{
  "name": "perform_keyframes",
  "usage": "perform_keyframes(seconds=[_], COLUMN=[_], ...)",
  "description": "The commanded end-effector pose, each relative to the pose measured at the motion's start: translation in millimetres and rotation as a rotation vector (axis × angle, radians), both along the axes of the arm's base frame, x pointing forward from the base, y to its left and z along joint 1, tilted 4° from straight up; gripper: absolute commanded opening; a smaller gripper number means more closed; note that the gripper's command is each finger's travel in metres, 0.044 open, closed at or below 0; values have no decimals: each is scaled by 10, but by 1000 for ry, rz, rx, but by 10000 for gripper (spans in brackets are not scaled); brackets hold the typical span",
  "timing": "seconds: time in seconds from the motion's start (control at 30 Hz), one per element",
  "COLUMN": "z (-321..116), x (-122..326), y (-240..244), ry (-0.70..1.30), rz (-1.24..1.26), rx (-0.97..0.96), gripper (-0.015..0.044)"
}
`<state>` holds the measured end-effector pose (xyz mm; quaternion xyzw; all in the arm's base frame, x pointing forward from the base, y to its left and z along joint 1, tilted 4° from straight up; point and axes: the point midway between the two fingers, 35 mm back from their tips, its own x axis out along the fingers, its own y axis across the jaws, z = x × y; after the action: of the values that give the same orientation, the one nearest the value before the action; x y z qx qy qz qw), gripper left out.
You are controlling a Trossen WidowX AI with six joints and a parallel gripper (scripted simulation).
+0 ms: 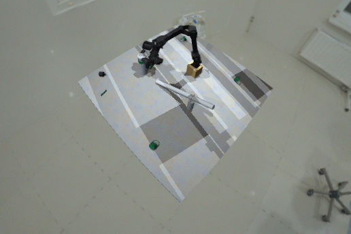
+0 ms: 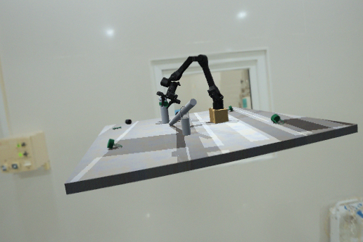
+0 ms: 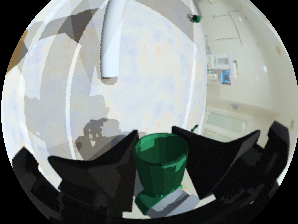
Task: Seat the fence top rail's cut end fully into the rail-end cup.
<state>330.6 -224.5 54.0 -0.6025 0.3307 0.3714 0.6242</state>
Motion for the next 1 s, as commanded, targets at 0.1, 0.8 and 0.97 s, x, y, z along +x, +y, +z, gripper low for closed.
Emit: perform_keyframes(seconds=[0.1, 0.8, 0.97], z=[-8, -4, -4], x=[-52, -9, -9], y=[-11, 1, 1], ry=[4, 2, 2], rz=[37, 7, 7], rx=[-1, 2, 2], gripper=[0, 0, 26])
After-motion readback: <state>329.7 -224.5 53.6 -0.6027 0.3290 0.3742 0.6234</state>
